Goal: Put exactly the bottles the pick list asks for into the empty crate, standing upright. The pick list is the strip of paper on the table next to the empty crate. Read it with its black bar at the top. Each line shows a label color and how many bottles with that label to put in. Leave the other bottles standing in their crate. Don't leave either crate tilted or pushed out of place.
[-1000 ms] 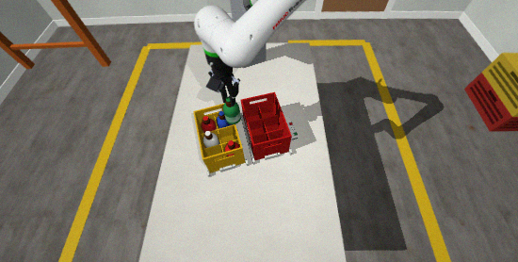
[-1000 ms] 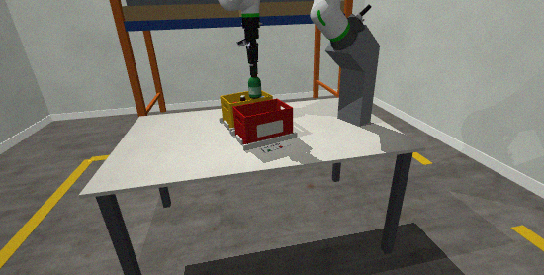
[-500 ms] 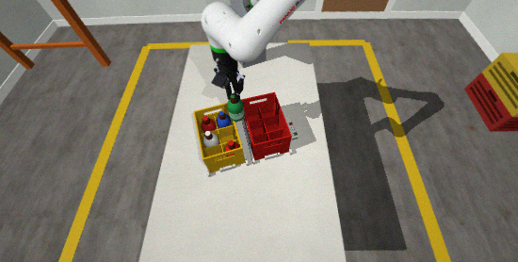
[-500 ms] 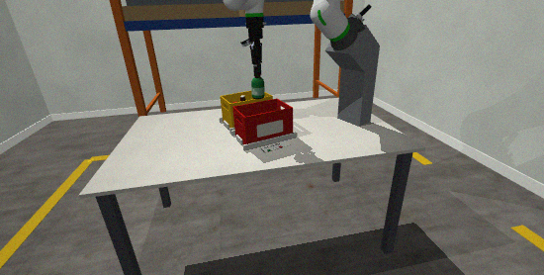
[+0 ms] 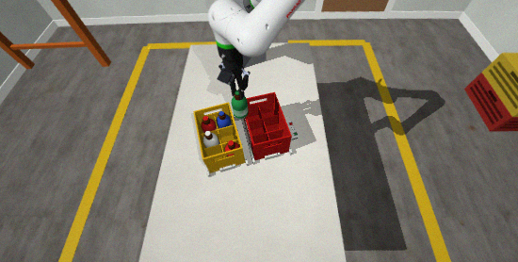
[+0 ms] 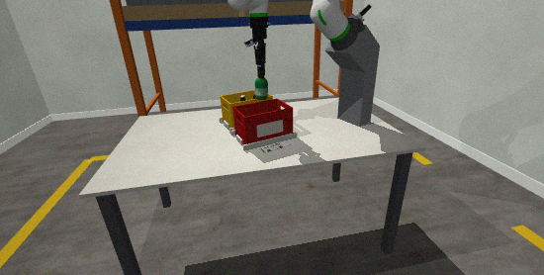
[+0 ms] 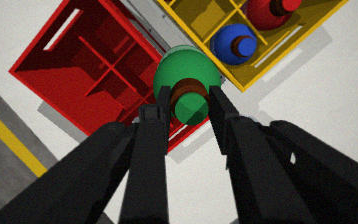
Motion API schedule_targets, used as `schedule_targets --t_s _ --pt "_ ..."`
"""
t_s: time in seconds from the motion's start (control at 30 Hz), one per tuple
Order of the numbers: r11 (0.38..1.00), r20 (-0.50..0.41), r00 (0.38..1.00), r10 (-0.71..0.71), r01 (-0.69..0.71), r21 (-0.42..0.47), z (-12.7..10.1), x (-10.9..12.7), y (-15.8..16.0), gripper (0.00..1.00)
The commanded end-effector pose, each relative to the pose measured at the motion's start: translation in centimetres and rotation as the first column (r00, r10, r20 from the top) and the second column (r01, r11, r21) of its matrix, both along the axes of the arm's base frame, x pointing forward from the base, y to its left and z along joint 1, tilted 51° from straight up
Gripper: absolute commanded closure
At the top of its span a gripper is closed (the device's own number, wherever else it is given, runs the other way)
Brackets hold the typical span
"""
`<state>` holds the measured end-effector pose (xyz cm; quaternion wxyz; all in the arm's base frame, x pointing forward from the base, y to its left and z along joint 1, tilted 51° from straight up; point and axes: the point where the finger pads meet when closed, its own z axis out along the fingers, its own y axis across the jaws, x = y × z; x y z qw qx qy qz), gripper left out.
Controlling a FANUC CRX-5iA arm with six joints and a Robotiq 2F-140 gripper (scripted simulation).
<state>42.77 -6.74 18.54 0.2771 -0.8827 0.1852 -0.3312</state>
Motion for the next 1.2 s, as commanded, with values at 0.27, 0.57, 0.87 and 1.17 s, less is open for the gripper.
schedule_targets --t_s 0.27,0.57,0.87,1.17 --pt "1.0 0.0 1.0 -0.001 0.001 -0.001 -0.5 -1.1 1.2 0.9" --pt "1.0 0.0 1.0 -0.001 0.001 -0.001 -1.0 -2.3 2.5 0.9" --pt "1.0 0.0 1.0 -0.001 0.001 -0.001 -1.4 -3.2 3.5 0.9" --pt "1.0 0.0 1.0 -0.001 0.001 -0.001 -1.9 -4.3 4.8 0.9"
